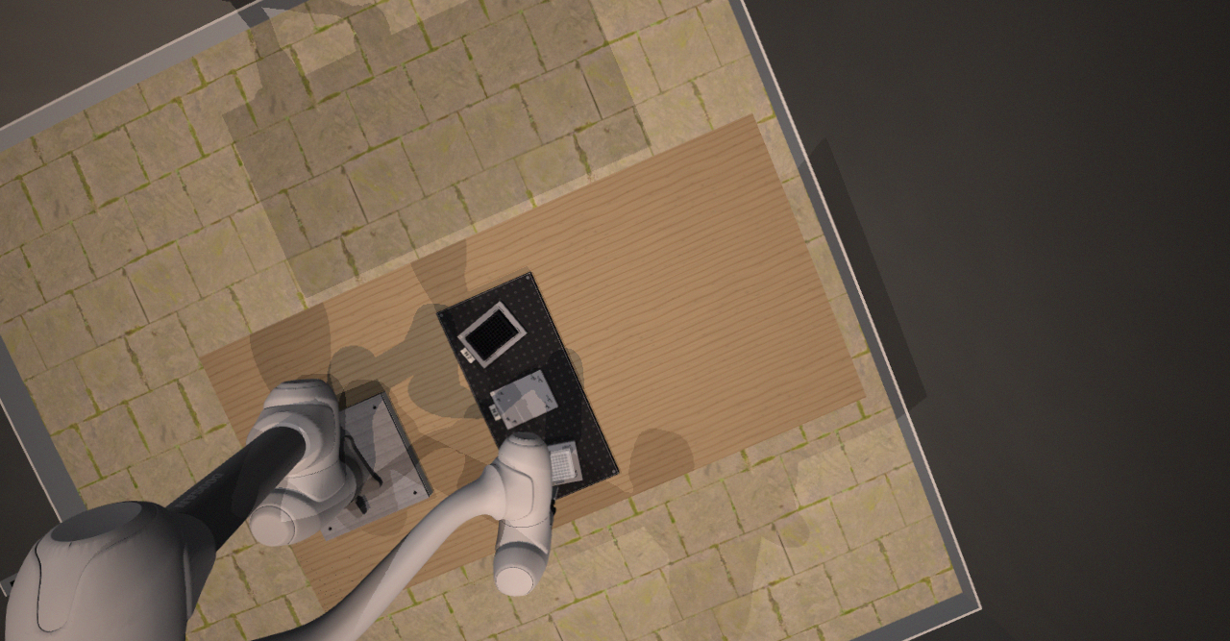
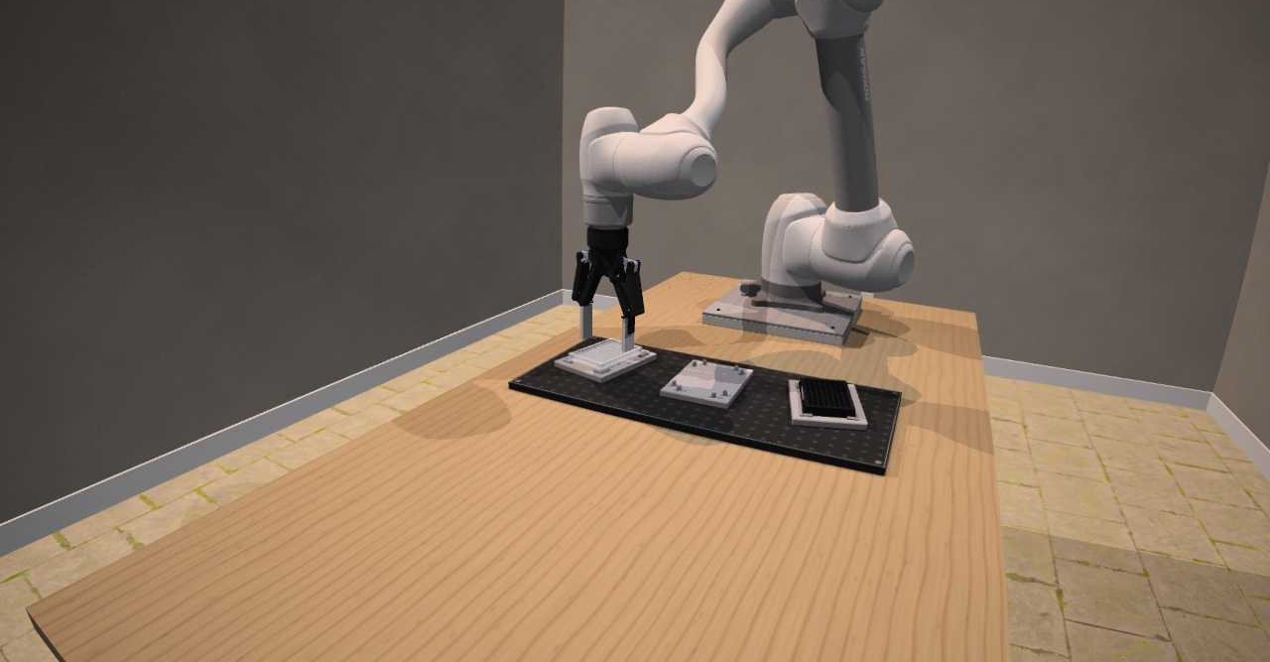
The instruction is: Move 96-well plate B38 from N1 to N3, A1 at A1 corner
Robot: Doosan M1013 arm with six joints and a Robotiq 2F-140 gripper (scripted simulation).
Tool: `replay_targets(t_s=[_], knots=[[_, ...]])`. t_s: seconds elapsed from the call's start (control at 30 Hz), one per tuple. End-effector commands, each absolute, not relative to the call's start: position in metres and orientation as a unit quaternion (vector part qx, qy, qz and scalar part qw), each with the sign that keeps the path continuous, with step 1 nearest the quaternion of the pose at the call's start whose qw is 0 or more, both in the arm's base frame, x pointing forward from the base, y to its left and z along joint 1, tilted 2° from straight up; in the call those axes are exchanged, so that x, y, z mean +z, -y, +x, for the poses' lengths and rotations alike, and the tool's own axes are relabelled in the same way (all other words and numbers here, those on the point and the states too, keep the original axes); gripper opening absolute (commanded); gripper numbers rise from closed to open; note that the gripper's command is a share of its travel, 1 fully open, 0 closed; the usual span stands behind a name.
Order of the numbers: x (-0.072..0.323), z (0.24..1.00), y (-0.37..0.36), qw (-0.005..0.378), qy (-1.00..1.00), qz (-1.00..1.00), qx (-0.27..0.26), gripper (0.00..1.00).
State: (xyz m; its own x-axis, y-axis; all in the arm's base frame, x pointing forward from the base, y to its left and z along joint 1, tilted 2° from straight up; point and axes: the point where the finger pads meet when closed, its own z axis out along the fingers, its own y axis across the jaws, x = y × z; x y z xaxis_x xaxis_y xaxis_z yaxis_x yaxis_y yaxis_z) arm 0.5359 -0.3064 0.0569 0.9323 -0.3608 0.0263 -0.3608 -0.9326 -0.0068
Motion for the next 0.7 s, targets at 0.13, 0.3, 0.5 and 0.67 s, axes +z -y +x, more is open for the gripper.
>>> replay_targets(t_s=[0.13, 0.3, 0.5, 0.67], knots=[[0.057, 0.5359, 0.3063, 0.001, -0.184, -0.983, -0.014, 0.66], [0.057, 0.5359, 0.3063, 0.001, -0.184, -0.983, -0.014, 0.59], [0.057, 0.5359, 0.3063, 0.001, -0.184, -0.983, -0.014, 0.59], [0.057, 0.5359, 0.3063, 0.001, -0.184, -0.983, -0.014, 0.59]])
